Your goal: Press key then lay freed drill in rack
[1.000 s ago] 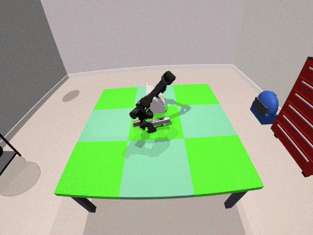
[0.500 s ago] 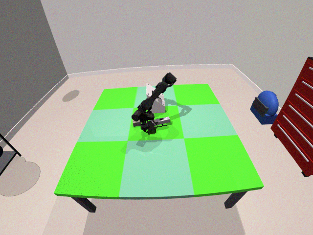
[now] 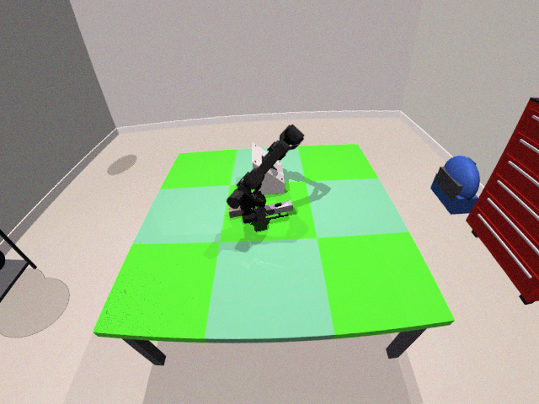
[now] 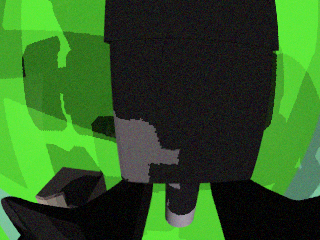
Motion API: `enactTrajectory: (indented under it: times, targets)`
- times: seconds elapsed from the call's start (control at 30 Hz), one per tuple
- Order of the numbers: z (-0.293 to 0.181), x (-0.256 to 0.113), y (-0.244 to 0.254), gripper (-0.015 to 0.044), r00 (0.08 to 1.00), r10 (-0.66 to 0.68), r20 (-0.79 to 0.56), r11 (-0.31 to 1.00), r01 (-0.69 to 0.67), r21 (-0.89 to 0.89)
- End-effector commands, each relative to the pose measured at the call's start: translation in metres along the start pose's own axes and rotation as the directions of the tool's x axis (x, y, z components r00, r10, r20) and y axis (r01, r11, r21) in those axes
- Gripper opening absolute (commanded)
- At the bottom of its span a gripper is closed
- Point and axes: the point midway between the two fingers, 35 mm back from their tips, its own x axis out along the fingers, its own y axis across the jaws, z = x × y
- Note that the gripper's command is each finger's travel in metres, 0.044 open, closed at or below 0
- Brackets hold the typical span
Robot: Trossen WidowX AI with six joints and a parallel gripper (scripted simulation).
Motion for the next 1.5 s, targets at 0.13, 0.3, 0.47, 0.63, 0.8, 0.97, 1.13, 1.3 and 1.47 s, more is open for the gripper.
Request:
enactTrajectory:
  times: [0.13, 0.3, 0.47, 0.63, 0.8, 0.97, 1.13, 1.3, 1.47]
  targets:
    - [0.0, 0.0, 0.0, 0.0026, 1.0, 0.0, 0.0, 1.0, 0.0, 0.0]
    - [0.0, 0.0, 0.0, 0.0, 1.0, 0.0, 0.0, 1.0, 0.0, 0.0]
    - [-0.005, 0.0, 0.001, 0.0, 1.0, 0.002, 0.008, 1.0, -0.002, 0.011]
    - [-0.009, 0.0, 0.001, 0.0, 1.0, 0.001, 0.008, 1.0, -0.002, 0.011]
    - [-0.014, -0.001, 0.0, 0.0, 1.0, 0.001, 0.007, 1.0, -0.001, 0.011]
    - [-0.021, -0.001, -0.001, 0.0, 1.0, 0.001, 0.007, 1.0, -0.001, 0.011]
    - [-0.029, -0.001, -0.001, 0.0, 1.0, 0.001, 0.006, 1.0, -0.001, 0.011]
    - [-0.037, -0.002, -0.002, 0.0, 1.0, 0.001, 0.006, 1.0, -0.001, 0.01]
    - [-0.044, -0.002, -0.002, 0.0, 1.0, 0.001, 0.005, 1.0, -0.001, 0.01]
